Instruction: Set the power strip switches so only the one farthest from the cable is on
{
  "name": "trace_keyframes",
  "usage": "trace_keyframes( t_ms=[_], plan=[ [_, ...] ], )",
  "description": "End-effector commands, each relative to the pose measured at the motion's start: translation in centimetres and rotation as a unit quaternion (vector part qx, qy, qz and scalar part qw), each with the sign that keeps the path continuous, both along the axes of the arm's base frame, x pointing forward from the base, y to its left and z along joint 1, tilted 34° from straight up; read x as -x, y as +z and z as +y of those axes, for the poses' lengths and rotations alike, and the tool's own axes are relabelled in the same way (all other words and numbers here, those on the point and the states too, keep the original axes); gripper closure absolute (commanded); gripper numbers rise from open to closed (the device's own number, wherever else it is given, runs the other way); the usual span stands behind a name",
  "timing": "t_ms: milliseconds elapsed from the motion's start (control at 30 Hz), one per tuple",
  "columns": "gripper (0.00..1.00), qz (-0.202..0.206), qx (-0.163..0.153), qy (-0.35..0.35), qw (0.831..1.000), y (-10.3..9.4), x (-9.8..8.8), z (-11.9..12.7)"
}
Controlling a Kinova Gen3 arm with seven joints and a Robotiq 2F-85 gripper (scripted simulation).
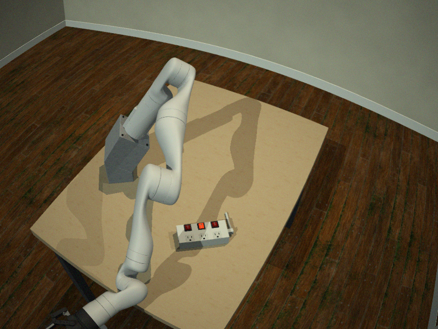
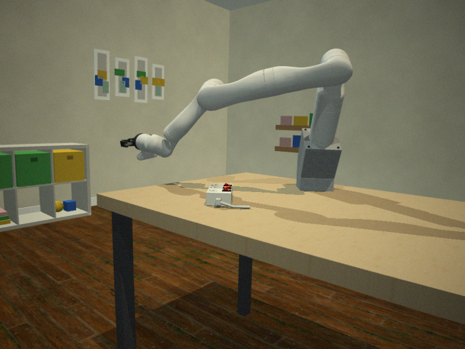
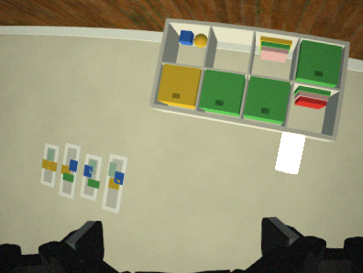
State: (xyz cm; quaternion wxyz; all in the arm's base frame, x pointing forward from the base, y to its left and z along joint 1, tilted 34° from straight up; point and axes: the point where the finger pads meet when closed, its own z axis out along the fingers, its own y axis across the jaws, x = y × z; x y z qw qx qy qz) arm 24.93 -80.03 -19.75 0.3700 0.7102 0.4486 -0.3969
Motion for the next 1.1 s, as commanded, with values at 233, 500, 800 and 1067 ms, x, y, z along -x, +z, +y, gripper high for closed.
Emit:
trace_keyframes(
  t_ms=[233,500,800,1067],
  plan=[
    [0.00,0.000,0.001,-0.001,1.000,0.20,0.07,-0.14],
    [0.00,0.000,0.001,-0.001,1.000,0.20,0.07,-0.14],
    [0.00,-0.002,0.000,-0.003,1.000,0.24,0.06,0.00],
    [0.00,-0.011,-0.008,-0.014,1.000,0.47,-0.03,0.73]
  ],
)
